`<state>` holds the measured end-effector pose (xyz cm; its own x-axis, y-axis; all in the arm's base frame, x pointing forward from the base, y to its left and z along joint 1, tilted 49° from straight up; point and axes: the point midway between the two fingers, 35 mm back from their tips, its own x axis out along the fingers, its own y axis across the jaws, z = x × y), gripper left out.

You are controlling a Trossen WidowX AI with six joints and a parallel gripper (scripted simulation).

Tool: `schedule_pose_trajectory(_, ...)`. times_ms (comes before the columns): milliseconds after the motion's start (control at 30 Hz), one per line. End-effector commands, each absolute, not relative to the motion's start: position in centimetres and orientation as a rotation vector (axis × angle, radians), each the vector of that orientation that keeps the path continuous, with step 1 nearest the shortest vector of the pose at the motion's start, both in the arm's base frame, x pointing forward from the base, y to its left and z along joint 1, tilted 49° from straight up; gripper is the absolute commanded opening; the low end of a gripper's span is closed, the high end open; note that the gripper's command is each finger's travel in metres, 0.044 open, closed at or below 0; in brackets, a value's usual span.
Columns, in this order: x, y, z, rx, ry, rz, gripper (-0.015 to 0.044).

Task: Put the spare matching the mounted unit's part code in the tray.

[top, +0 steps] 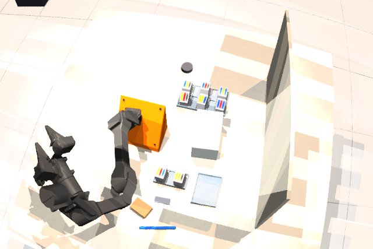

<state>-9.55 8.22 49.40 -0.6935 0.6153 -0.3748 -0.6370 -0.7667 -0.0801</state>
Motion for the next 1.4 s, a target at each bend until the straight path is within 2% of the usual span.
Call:
schedule_pose_trajectory(0, -9.6, 8.2, 49.4, -0.503, 0.073, 2.393, 0.0426)
schedule_pose_trajectory(33, -9.6, 8.2, 49.4, -0.503, 0.073, 2.393, 0.0440)
schedule_pose_trajectory(267, -9.7, 9.2, 49.1, -0.521, 0.106, 2.353, 0.0440)
schedule_pose_trajectory(500, -9.2, 17.5, 45.6, -0.626, 0.370, 1.998, 0.0440)
schedule_pose_trajectory(800, -4.1, 24.8, 41.6, -0.694, 0.552, 1.617, 0.0440)
schedule_pose_trajectory(1133, 6.7, 31.0, 34.1, -0.660, 0.871, 1.060, 0.0440)
schedule_pose_trajectory(1367, 16.5, 31.1, 27.7, -0.661, 1.052, 0.657, 0.0440)
